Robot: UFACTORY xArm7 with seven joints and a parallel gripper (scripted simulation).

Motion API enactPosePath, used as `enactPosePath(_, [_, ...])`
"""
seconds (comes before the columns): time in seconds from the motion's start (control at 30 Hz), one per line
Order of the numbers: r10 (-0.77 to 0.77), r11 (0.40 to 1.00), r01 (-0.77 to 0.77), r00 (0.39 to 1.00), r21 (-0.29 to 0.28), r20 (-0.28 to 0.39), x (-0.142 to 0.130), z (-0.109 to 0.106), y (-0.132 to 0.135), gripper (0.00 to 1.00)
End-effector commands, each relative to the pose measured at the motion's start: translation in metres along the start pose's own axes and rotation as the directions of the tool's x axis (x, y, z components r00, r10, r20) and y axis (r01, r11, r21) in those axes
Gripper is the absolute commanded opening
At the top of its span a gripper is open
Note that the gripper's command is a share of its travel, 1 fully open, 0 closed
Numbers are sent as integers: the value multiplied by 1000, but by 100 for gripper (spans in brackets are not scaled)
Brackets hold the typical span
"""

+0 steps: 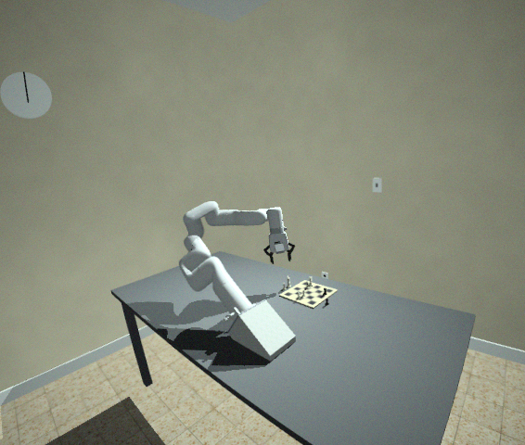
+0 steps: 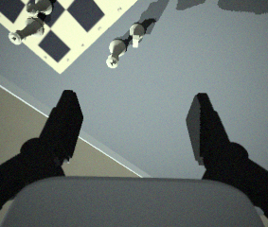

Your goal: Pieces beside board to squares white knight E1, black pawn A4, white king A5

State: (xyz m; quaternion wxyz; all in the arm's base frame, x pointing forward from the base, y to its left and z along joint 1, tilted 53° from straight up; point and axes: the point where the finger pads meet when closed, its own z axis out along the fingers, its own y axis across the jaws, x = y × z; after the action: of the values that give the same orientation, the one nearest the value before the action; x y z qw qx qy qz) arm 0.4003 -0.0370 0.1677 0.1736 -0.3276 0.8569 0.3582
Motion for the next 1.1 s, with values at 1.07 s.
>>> enactPosePath(1.07, [72, 996, -66, 992, -53, 101, 10, 10, -6, 100])
